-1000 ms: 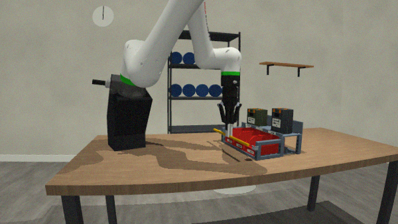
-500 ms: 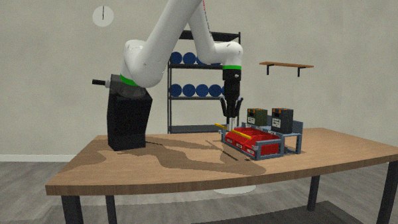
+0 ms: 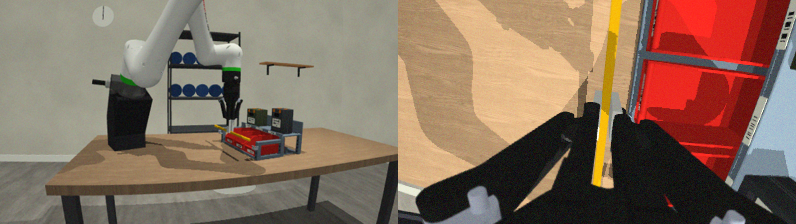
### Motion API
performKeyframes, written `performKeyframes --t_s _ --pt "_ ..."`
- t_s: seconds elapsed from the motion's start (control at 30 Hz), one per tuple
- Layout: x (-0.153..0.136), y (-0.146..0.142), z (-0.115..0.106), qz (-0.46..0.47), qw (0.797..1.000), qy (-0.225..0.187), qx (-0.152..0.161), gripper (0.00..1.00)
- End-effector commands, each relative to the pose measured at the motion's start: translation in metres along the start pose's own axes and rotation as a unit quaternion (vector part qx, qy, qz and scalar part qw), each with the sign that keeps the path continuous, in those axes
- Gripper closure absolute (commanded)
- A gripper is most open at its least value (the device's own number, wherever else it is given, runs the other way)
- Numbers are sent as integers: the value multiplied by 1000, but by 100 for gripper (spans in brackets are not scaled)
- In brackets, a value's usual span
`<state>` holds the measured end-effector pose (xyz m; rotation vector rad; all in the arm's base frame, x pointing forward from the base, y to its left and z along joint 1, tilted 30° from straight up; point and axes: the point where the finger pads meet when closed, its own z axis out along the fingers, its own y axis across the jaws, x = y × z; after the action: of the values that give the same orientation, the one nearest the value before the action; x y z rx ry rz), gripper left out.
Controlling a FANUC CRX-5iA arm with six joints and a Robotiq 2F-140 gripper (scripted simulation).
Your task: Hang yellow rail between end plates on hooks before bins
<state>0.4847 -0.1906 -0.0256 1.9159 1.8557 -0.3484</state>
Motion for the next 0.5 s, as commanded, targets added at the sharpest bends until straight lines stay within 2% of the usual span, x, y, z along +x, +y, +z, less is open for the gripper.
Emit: performKeyframes --t_s 0.0,0.47 --pt "0 0 0 0 1000 0 0 100" --pt "-1 -1 5 0 1000 0 0 100"
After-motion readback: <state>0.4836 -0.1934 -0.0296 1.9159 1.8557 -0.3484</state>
